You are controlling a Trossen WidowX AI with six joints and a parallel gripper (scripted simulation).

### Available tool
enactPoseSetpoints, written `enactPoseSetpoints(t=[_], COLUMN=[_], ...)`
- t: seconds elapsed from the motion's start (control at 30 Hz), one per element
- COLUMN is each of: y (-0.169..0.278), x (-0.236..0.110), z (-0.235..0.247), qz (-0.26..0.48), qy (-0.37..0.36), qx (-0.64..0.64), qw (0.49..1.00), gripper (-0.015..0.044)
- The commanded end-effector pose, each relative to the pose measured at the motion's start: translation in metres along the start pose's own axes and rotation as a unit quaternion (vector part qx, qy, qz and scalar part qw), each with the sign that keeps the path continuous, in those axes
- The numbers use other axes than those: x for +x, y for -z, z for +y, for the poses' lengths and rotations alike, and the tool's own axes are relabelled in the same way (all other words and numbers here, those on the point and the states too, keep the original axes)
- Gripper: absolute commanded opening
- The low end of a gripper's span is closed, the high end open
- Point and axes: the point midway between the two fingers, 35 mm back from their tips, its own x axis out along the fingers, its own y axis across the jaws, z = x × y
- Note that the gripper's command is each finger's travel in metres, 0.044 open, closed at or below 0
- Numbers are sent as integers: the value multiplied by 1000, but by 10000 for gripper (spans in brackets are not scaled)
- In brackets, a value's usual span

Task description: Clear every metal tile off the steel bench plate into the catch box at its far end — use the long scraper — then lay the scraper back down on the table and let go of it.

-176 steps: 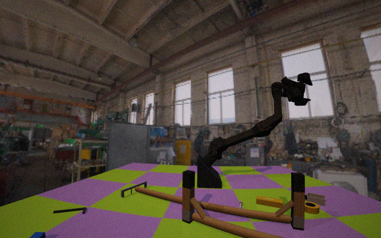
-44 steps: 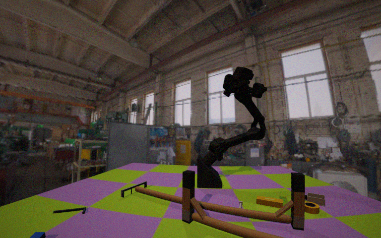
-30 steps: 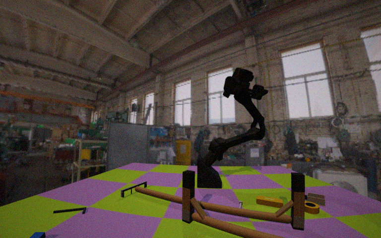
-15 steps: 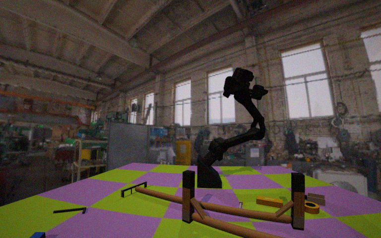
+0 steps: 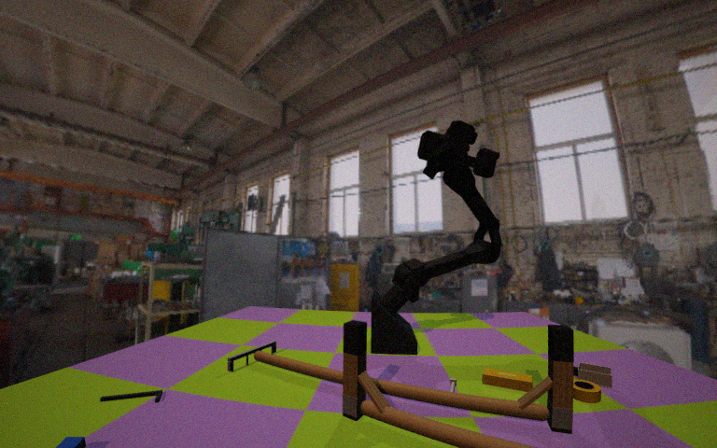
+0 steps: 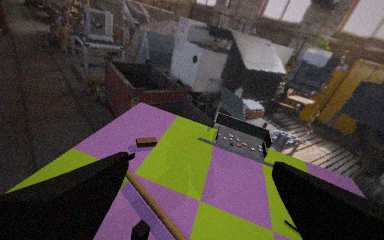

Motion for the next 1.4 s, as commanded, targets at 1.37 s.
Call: enactPoseSetpoints(t=[1.37], y=[-219], x=[-159], z=[57], qz=[-478], qy=[287], qx=[-127], qw=[820], gripper=[440])
